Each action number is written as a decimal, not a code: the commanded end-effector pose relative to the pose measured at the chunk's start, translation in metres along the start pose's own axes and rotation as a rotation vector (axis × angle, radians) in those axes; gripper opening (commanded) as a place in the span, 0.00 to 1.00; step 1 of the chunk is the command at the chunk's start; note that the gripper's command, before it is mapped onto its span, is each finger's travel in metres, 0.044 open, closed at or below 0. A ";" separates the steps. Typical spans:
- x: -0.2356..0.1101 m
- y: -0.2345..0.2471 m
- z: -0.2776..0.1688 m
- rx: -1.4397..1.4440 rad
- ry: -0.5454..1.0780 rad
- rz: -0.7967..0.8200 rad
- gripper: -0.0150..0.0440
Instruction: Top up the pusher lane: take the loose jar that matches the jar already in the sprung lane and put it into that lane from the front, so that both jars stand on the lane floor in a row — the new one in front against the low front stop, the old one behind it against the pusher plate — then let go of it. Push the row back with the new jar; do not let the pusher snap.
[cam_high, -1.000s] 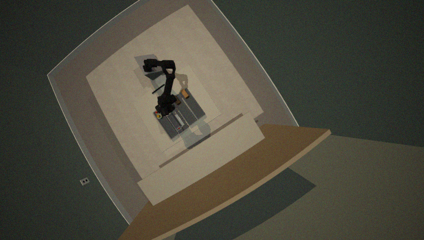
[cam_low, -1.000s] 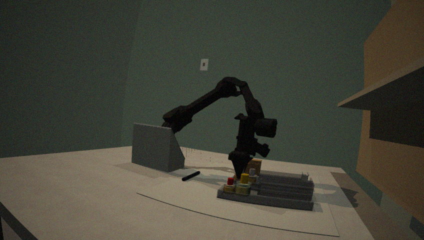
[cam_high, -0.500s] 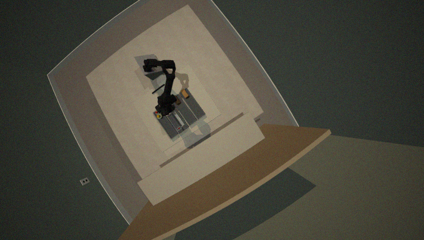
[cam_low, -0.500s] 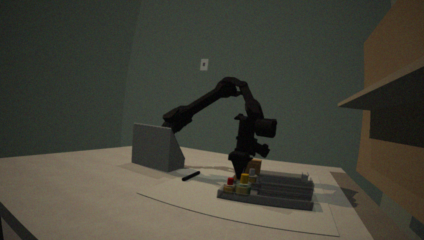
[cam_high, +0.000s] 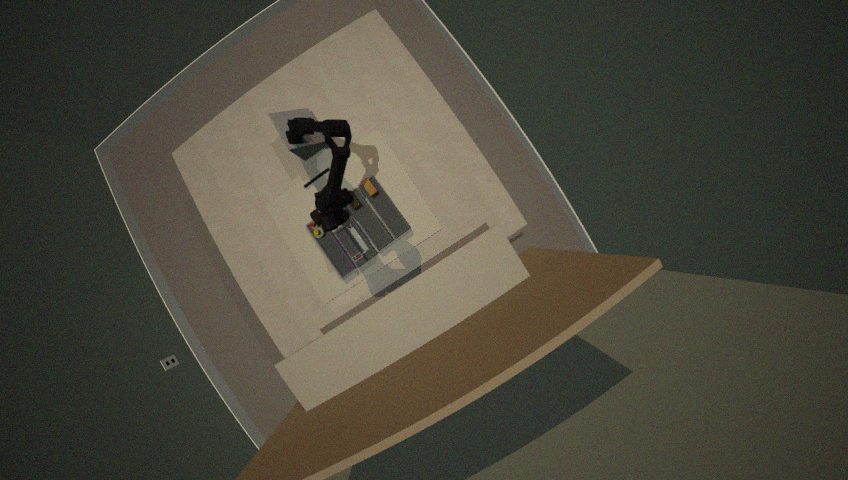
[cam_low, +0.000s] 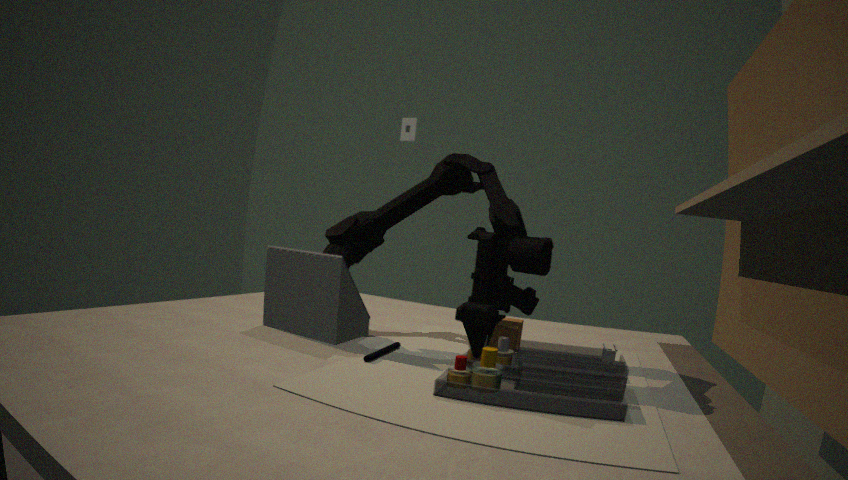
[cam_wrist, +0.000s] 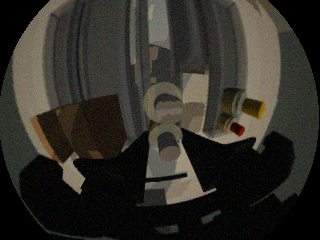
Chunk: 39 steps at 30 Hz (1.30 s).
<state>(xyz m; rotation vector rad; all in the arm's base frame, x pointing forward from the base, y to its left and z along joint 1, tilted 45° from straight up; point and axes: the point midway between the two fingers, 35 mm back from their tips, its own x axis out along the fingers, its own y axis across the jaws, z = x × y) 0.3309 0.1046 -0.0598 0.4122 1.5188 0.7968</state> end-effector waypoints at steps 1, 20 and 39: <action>0.001 0.003 0.002 -0.010 -0.009 0.011 0.25; 0.001 0.003 -0.001 -0.010 -0.009 0.011 0.25; 0.001 0.003 -0.004 -0.010 -0.009 0.011 0.25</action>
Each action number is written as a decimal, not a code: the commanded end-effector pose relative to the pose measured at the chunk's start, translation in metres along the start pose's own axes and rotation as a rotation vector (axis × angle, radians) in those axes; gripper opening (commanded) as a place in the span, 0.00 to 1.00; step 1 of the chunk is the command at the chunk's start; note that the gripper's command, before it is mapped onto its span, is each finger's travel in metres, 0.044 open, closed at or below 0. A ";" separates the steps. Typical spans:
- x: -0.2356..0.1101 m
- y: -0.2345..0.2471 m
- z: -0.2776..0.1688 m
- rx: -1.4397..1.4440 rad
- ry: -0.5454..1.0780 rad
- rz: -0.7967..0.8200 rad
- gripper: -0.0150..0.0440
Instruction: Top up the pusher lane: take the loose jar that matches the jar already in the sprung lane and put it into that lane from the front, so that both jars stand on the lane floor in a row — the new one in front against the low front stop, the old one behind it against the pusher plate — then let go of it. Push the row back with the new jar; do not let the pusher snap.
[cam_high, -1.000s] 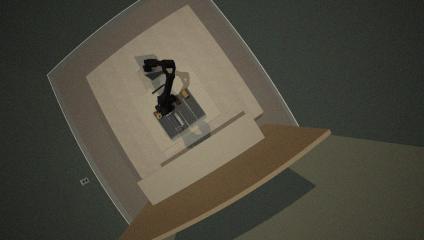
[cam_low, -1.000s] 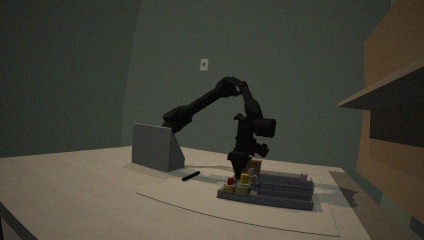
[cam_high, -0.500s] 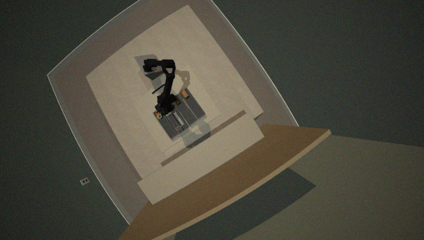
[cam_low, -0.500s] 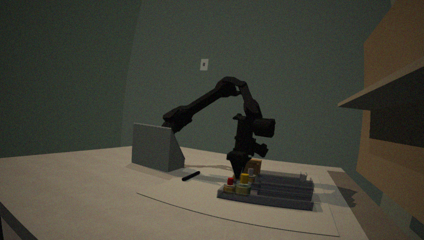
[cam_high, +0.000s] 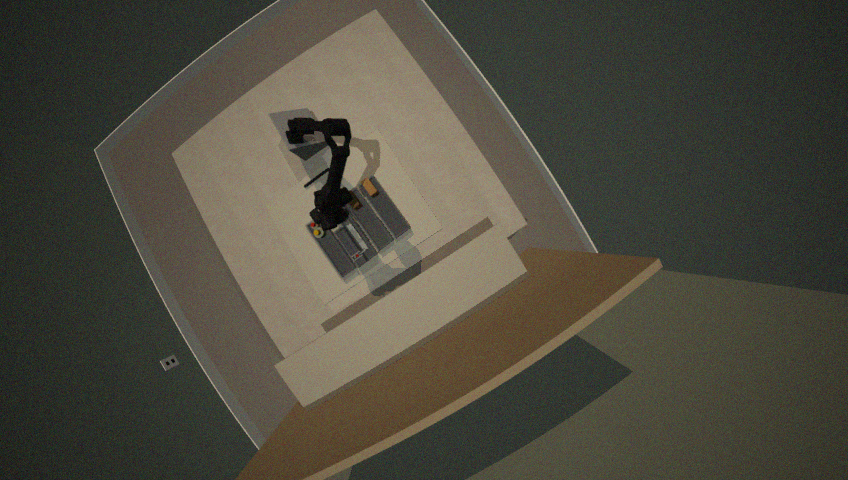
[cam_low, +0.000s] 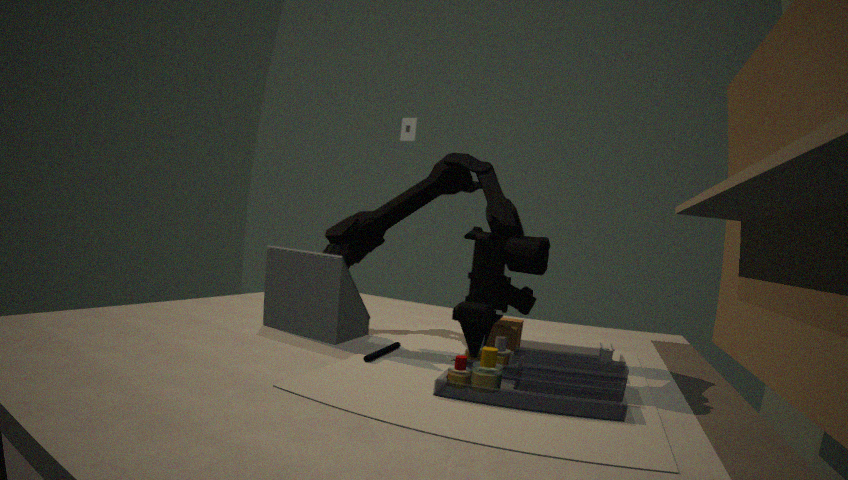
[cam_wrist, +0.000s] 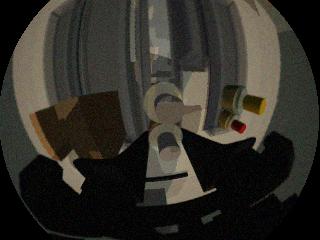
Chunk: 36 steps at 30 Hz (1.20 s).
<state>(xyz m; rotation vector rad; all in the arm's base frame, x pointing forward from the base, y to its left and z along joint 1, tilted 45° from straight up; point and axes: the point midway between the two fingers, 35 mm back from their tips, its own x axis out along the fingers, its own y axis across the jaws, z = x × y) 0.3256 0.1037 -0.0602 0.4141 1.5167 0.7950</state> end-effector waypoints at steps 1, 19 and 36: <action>0.001 0.003 0.001 -0.011 -0.006 0.011 0.25; 0.000 0.000 -0.002 -0.011 -0.006 0.011 0.25; 0.000 0.000 -0.001 -0.011 -0.006 0.011 0.57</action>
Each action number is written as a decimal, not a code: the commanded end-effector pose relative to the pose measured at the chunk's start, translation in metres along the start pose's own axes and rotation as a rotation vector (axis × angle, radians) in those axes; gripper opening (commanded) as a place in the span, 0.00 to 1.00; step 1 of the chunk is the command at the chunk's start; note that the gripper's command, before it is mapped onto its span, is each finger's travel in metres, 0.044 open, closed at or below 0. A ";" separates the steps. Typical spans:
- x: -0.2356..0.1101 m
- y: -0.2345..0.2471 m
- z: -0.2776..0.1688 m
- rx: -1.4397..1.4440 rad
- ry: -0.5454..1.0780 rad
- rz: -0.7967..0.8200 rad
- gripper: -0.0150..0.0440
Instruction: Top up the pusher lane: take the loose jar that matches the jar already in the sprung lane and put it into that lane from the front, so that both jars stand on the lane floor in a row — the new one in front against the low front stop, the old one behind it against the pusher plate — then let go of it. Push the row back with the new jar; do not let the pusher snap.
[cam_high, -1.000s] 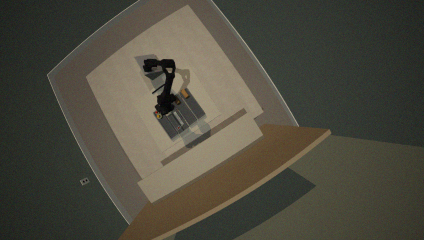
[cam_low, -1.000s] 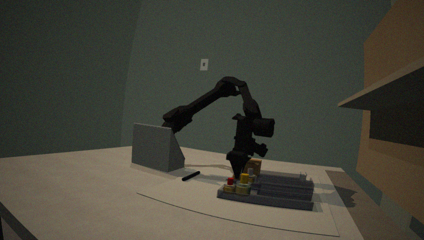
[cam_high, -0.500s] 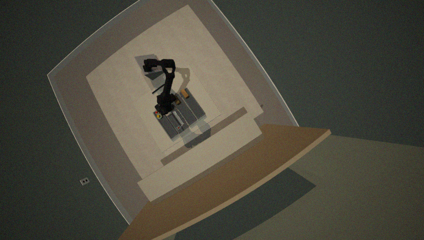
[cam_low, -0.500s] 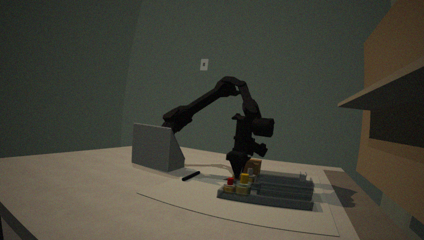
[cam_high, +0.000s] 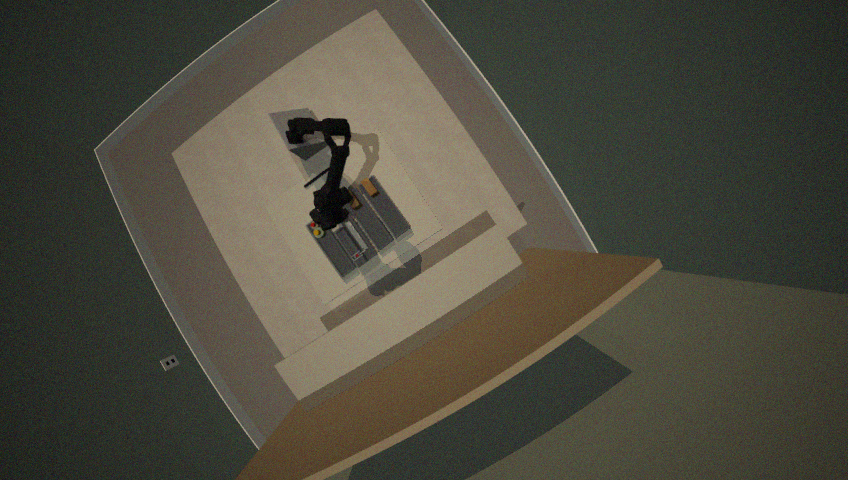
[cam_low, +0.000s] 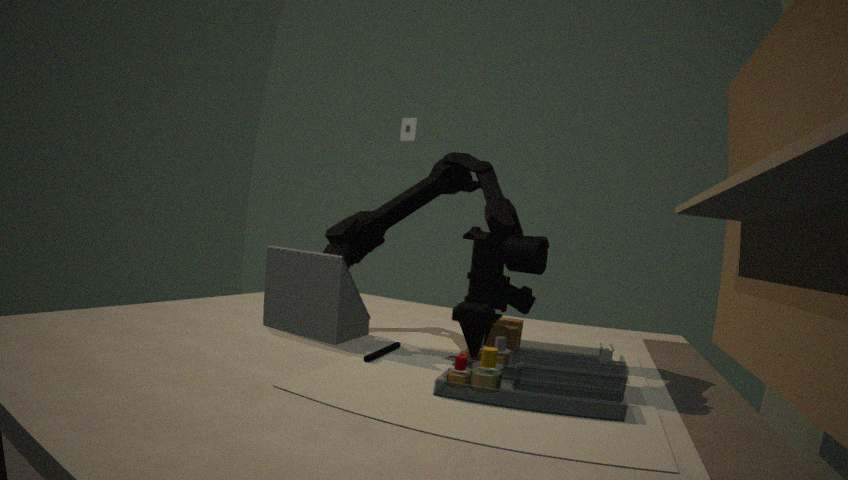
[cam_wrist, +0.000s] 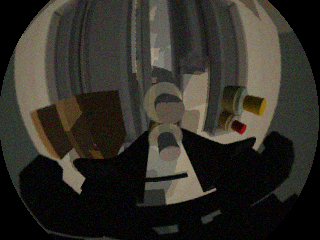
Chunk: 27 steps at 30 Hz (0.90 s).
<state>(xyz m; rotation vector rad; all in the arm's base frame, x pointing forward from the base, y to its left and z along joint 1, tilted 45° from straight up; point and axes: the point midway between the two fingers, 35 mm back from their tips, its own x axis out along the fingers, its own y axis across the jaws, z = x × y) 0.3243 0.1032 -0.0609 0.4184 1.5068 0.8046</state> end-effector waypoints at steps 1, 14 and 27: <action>0.000 0.000 0.000 -0.004 0.000 0.002 0.61; -0.020 -0.001 0.000 -0.004 0.000 0.001 0.75; -0.022 -0.003 -0.028 -0.003 0.002 0.000 0.75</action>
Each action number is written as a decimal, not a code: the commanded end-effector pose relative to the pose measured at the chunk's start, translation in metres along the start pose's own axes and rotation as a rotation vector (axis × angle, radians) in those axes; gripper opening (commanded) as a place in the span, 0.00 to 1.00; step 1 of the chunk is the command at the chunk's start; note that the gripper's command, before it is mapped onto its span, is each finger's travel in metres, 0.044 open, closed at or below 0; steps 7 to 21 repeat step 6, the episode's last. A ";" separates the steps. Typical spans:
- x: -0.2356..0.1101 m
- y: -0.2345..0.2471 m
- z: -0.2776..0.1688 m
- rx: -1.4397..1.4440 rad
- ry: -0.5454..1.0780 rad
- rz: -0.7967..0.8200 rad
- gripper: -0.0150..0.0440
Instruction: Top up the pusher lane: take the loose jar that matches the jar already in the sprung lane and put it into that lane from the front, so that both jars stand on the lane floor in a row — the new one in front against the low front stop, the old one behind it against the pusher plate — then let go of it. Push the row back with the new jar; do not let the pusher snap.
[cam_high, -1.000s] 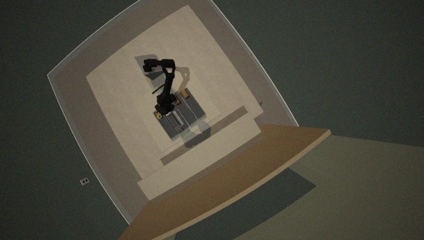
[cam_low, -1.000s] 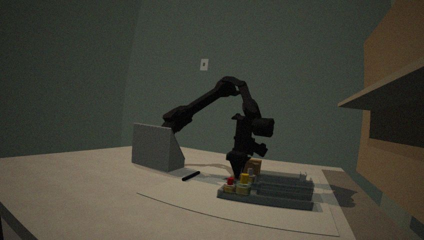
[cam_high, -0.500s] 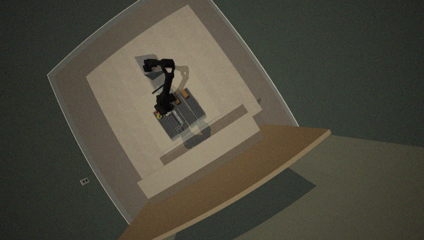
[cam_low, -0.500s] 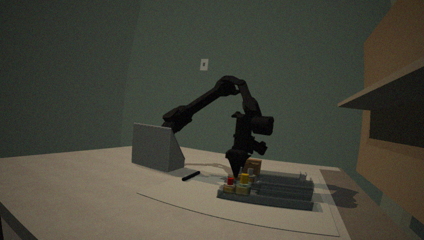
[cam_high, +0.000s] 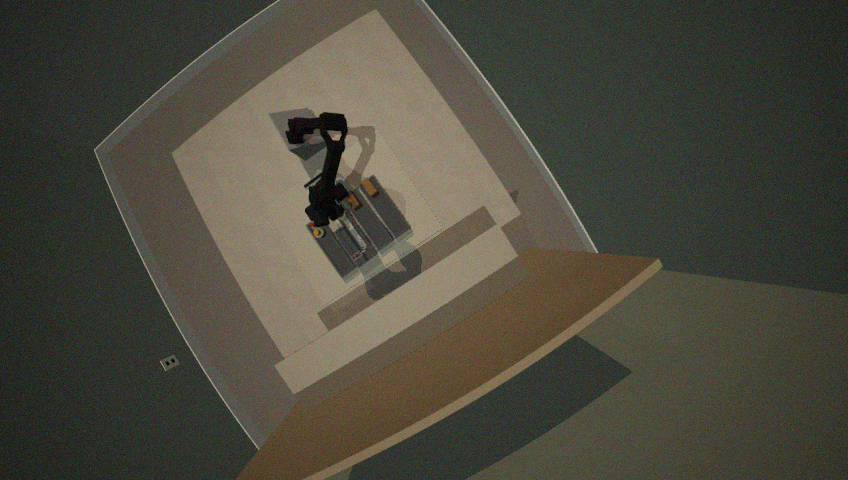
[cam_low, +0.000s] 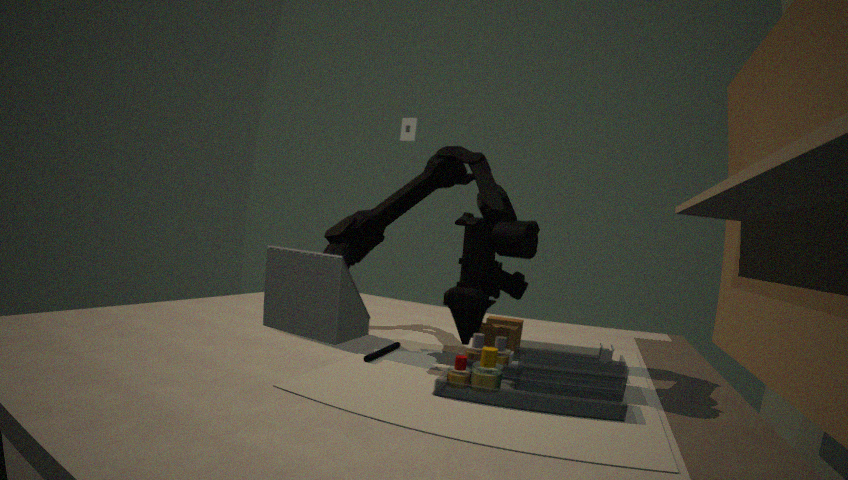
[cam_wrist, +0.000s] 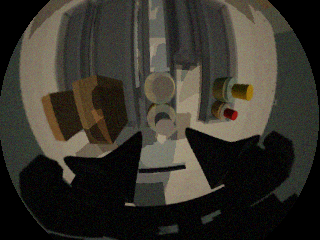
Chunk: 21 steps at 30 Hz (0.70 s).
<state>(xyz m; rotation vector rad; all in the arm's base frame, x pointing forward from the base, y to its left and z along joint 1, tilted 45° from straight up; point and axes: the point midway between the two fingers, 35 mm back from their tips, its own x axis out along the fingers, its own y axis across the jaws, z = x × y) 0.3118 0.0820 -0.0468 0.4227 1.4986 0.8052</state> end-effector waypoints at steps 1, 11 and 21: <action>0.001 -0.001 -0.015 -0.002 0.010 -0.003 0.75; 0.001 -0.001 -0.033 -0.001 0.011 -0.003 0.75; 0.001 -0.001 -0.033 -0.001 0.011 -0.003 0.75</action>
